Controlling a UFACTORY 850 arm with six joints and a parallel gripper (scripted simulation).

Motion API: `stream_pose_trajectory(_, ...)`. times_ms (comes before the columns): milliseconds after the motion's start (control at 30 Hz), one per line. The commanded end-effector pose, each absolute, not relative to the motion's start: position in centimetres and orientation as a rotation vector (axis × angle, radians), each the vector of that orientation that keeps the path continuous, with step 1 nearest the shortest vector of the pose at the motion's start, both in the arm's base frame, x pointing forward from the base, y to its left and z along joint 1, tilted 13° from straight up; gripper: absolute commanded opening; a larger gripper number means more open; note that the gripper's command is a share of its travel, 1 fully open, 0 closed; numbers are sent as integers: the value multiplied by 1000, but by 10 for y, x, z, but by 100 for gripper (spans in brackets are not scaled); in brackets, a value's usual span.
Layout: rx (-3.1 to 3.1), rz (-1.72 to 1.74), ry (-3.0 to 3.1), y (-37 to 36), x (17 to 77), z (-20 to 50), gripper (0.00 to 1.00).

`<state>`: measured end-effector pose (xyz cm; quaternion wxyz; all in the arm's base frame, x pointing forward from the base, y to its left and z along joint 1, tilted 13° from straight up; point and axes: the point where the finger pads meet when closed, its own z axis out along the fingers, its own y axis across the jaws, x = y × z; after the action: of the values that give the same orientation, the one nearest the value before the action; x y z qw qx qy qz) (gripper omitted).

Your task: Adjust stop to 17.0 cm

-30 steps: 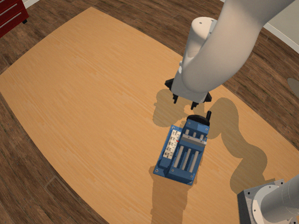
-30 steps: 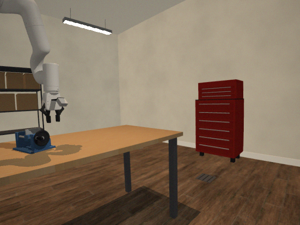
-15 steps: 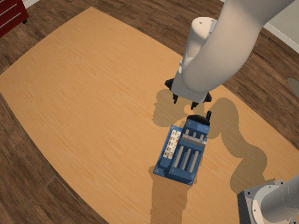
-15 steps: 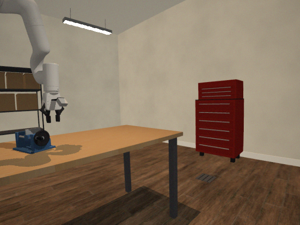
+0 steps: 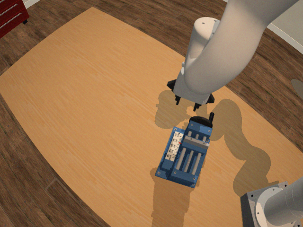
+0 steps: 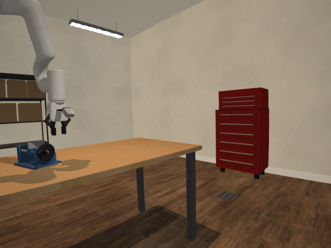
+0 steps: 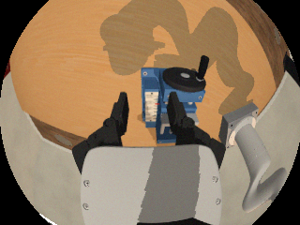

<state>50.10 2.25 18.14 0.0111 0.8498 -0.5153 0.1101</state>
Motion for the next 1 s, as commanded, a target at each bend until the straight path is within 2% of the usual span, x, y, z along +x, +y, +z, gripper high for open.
stream_pose_trajectory(0, 2652, 346, -1608, 21, 500, 182, 57)
stream_pose_trajectory(400, 2652, 346, -1608, -54, 428, 179, 57)
stream_pose_trajectory(967, 2652, 346, -1608, -58, 429, 162, 57)
